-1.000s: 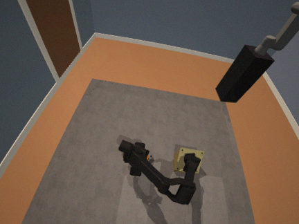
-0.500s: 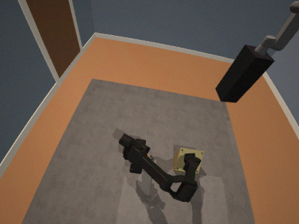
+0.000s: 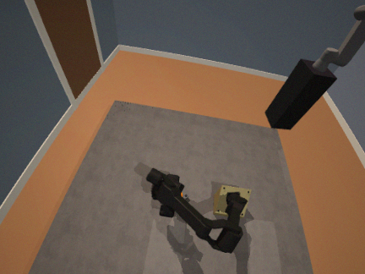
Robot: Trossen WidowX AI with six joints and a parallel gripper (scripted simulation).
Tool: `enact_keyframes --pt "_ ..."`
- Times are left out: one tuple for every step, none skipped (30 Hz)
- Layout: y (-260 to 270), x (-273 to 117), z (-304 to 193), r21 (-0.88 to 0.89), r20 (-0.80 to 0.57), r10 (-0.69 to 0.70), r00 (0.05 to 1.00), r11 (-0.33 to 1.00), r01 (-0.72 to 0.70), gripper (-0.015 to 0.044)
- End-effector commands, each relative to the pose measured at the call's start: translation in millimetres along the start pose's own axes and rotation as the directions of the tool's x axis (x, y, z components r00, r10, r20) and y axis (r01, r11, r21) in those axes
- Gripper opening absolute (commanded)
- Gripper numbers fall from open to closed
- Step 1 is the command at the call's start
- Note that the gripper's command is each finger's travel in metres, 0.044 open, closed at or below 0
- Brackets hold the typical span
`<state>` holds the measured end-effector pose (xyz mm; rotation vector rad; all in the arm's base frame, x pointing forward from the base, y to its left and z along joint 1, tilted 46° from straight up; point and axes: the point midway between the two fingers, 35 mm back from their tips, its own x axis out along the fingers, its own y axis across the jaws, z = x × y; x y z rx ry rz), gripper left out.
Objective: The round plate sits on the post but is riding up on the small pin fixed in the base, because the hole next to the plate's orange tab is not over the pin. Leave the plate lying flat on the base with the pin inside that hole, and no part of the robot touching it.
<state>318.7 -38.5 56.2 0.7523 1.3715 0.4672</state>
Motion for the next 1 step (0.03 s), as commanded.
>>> enact_keyframes --pt "-0.6 0.7 -0.1 0.005 -0.001 0.001 1.000 1.000 -0.001 0.0000"
